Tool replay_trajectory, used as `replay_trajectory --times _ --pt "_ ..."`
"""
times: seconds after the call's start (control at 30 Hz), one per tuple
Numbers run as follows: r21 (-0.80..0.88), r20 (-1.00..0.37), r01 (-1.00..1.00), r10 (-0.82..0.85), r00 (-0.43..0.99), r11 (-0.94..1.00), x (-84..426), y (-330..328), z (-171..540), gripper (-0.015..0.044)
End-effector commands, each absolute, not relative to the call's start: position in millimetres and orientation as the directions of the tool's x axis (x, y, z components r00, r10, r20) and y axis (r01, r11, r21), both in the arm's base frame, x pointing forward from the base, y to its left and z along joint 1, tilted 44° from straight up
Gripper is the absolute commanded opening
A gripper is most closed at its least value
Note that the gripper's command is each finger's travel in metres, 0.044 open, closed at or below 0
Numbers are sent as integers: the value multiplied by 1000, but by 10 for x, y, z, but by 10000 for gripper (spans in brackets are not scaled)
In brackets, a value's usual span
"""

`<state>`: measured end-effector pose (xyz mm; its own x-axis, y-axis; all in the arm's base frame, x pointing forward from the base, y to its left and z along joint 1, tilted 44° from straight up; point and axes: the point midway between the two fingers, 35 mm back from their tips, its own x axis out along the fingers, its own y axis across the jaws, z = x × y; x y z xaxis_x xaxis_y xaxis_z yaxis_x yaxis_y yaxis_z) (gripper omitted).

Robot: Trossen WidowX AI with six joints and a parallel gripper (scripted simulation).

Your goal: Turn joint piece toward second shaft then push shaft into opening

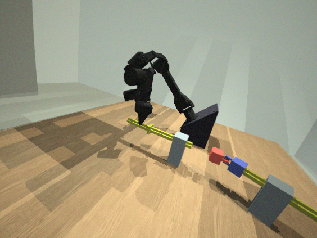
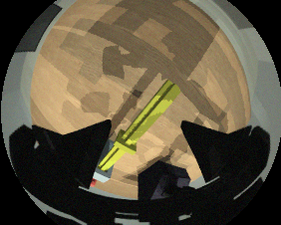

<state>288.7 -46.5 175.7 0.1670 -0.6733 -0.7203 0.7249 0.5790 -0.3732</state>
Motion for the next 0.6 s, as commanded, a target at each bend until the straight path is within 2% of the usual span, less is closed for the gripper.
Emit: replay_trajectory --times 0.0,0.43,0.57 --pt "-280 -716 820 -677 169 500 2894 -520 1718 440" --pt "23 -713 976 -681 167 215 2912 -670 1584 440" --pt "40 -713 979 -681 167 199 2913 -678 1577 440"
